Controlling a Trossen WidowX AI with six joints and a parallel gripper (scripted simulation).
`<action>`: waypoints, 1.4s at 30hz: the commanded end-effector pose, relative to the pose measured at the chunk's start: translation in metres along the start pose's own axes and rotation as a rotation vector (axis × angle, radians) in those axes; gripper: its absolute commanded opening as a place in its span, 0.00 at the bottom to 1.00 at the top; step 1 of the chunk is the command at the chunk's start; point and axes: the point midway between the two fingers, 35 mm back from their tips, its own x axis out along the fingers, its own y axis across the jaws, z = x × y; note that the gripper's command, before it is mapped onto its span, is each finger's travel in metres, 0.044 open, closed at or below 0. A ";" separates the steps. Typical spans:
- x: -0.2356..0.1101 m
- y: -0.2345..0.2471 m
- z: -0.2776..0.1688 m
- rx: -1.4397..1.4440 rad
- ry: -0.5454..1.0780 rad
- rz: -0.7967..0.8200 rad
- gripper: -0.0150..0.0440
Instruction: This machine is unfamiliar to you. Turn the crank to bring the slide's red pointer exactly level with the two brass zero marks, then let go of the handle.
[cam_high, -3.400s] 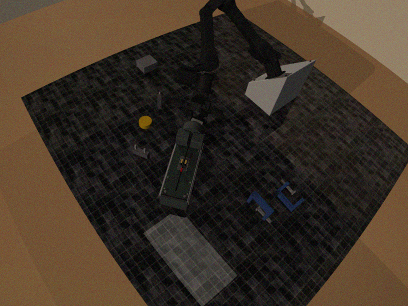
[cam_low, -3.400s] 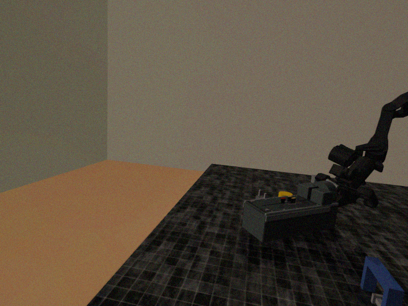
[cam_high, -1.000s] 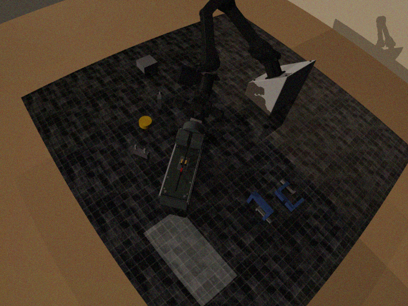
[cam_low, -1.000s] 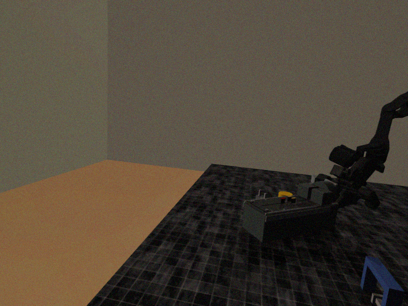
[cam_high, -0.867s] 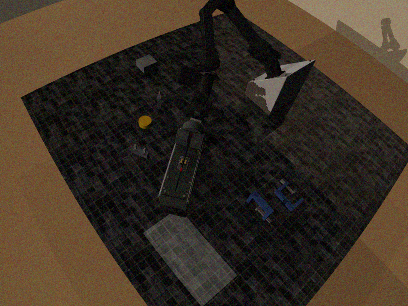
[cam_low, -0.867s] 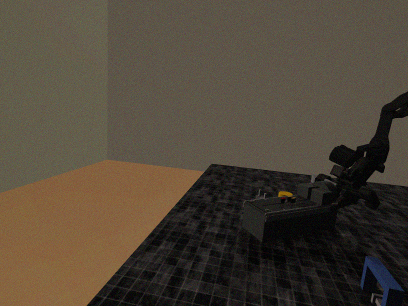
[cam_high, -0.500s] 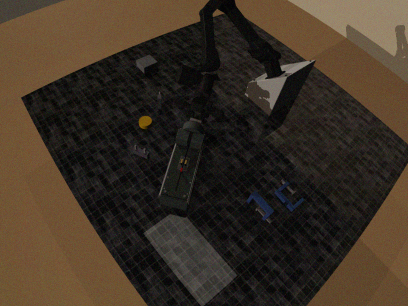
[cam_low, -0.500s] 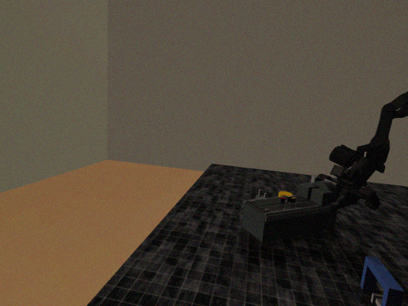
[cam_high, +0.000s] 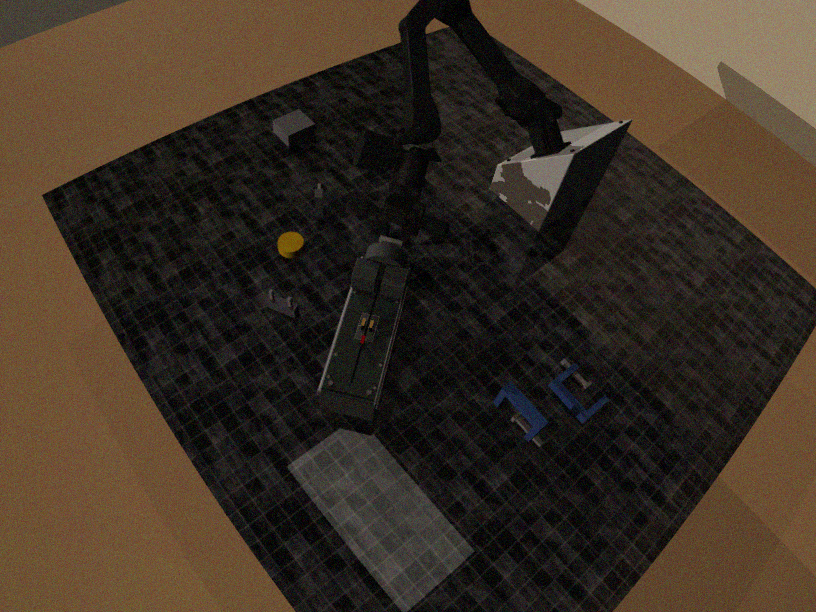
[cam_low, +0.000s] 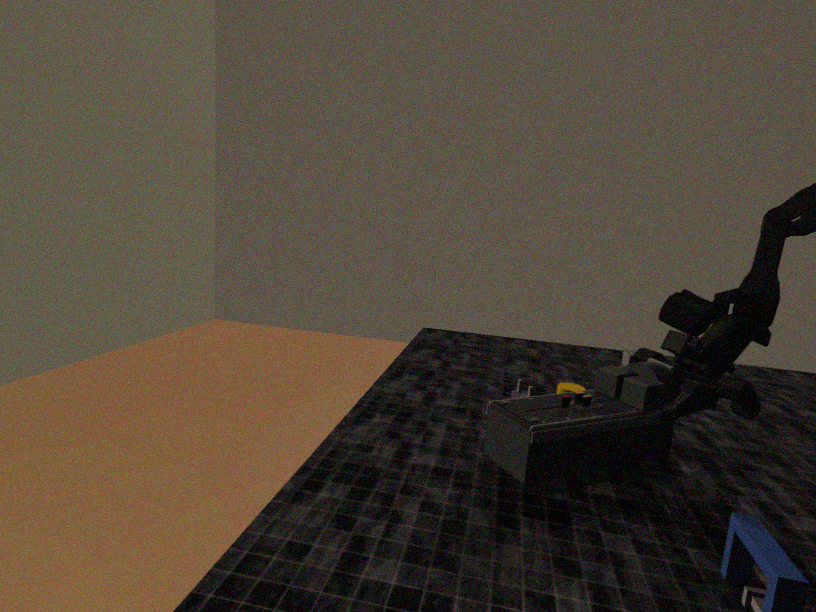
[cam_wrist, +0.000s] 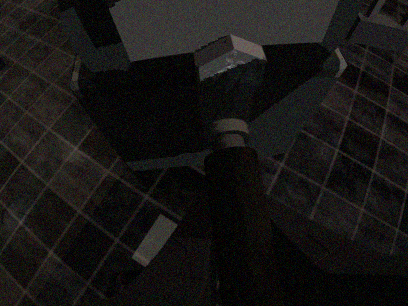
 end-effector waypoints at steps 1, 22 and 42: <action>0.000 0.009 0.000 -0.001 0.003 0.025 0.25; 0.000 0.011 0.000 -0.001 0.003 0.025 0.25; -0.001 0.013 0.000 -0.001 0.003 0.025 0.25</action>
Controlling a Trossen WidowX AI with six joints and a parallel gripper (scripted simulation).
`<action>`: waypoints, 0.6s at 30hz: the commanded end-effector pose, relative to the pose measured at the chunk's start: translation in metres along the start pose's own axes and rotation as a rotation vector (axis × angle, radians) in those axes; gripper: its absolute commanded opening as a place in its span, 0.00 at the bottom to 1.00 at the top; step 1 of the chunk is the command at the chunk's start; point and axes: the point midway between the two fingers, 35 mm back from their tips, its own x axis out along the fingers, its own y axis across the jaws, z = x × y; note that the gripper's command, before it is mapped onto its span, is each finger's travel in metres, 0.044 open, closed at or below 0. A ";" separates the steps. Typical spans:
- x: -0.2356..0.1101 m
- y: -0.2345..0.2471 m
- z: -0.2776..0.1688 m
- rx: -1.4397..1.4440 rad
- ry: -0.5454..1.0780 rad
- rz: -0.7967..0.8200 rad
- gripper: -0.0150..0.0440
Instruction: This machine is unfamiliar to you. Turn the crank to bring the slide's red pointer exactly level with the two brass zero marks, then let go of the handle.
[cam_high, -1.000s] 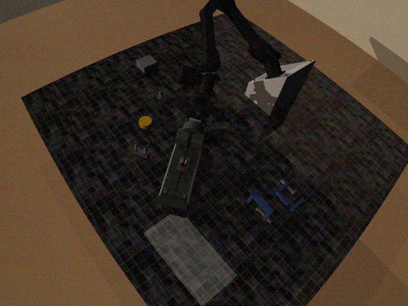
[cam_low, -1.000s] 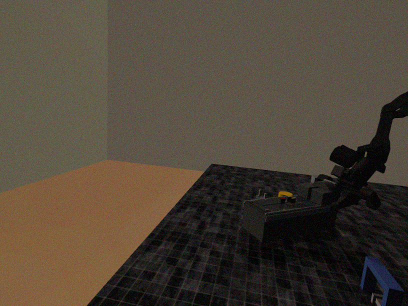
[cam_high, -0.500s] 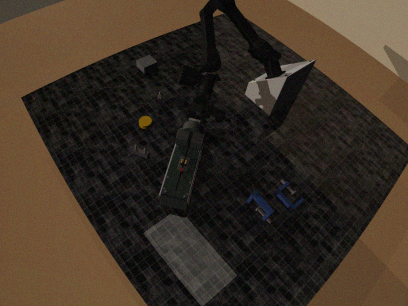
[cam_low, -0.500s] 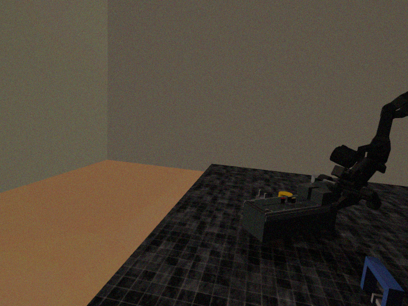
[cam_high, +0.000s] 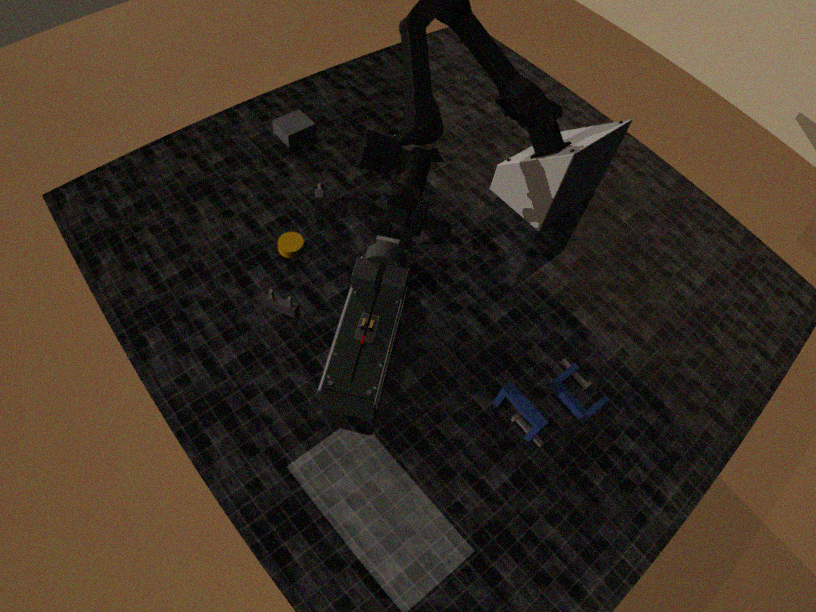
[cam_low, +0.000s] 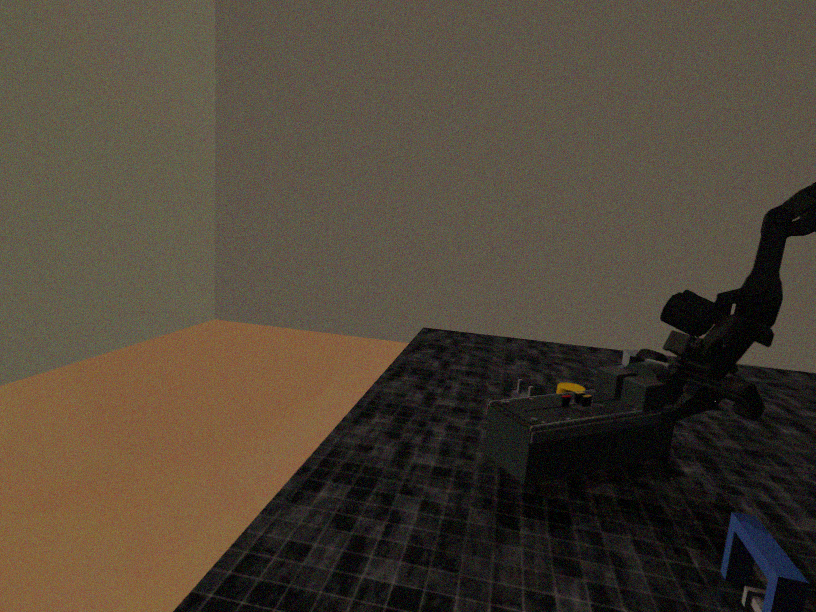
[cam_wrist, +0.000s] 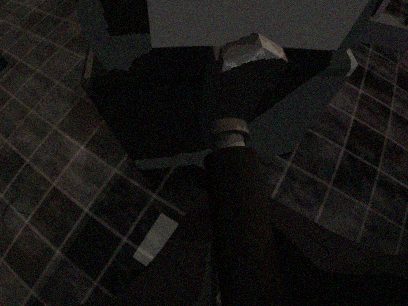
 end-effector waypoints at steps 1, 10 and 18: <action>-0.001 0.009 0.001 -0.003 0.000 0.023 0.25; -0.002 0.011 0.001 -0.003 0.000 0.024 0.25; -0.004 0.014 0.003 -0.003 0.000 0.024 0.25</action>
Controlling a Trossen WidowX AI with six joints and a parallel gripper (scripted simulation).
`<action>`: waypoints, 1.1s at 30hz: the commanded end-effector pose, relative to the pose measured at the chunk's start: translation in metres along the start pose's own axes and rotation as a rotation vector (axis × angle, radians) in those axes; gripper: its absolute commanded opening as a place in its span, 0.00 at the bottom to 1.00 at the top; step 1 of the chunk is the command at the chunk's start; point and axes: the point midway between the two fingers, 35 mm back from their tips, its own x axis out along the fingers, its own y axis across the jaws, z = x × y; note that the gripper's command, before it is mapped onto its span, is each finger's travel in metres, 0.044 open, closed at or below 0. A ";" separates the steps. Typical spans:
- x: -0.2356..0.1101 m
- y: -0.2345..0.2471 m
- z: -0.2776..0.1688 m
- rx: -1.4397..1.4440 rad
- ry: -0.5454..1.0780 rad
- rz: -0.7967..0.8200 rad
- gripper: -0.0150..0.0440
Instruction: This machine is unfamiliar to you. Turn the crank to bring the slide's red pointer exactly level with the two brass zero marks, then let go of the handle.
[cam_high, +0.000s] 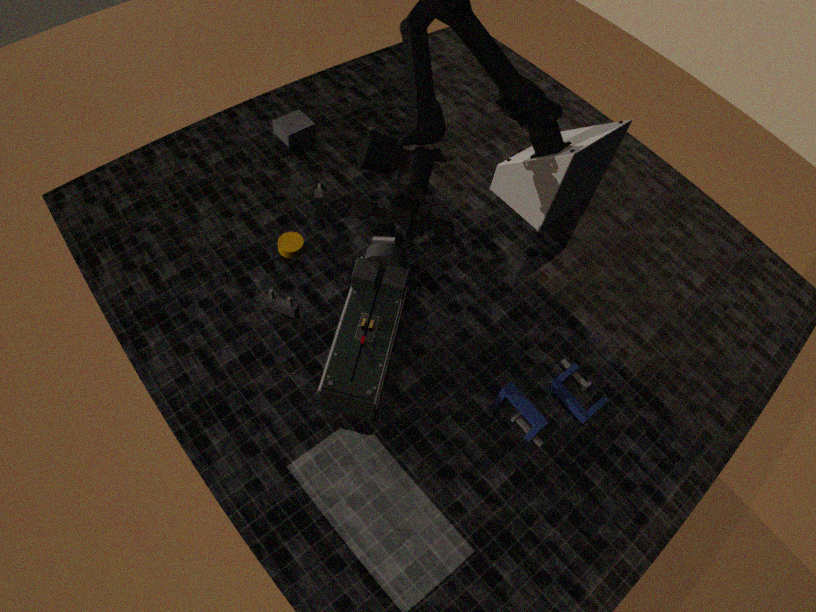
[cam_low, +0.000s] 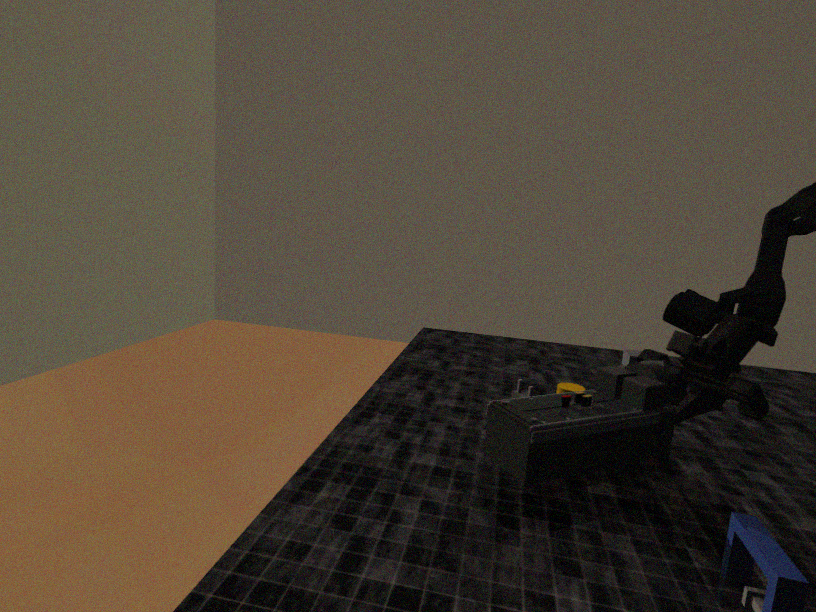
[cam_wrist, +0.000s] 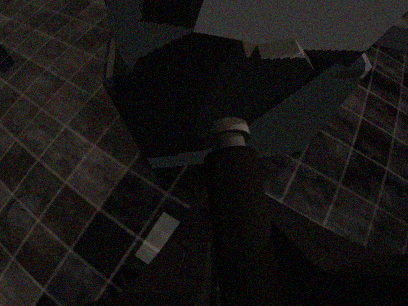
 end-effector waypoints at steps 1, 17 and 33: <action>-0.002 0.009 0.002 -0.004 -0.002 0.018 0.25; -0.011 0.019 0.010 -0.003 -0.003 0.019 0.25; -0.030 0.019 0.030 -0.002 -0.003 0.019 0.25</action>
